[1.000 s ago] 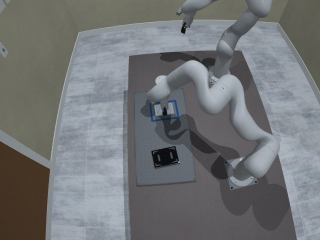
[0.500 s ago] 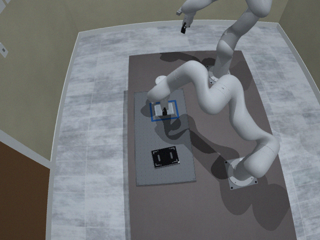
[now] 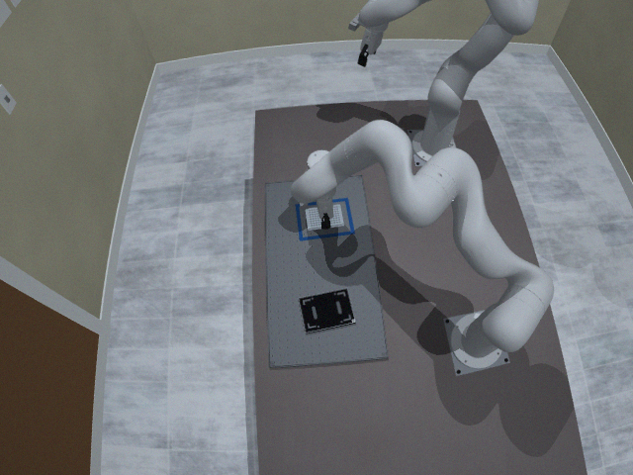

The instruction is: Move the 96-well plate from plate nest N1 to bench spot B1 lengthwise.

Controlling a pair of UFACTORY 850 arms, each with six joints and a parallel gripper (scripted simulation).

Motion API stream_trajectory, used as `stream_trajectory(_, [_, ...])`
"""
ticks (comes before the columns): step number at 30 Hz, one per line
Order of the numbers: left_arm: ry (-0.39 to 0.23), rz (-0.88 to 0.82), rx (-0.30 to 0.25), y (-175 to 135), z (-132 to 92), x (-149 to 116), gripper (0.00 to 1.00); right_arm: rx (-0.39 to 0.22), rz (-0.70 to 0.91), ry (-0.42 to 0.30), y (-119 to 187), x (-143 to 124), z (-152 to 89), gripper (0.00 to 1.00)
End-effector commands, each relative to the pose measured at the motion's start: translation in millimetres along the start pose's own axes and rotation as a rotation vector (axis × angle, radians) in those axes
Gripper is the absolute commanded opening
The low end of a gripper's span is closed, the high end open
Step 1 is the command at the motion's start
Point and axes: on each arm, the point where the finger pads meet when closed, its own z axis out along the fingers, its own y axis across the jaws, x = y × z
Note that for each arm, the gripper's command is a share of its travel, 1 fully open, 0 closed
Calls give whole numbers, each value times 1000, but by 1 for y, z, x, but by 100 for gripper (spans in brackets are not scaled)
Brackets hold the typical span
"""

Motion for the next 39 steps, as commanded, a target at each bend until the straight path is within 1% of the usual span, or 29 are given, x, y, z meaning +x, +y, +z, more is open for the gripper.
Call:
stream_trajectory(1, [2, 0, -2, 1, -1, 1, 0, 0, 0, 2, 0, 1, -1, 100])
stream_trajectory(23, [2, 0, -2, 1, 2, 1, 0, 0, 0, 2, 0, 1, -1, 100])
stream_trajectory(24, [2, 0, -2, 1, 3, 1, 100, 0, 0, 2, 0, 1, -1, 100])
stream_trajectory(39, [2, 0, -2, 1, 3, 1, 100, 0, 0, 2, 0, 1, -1, 100])
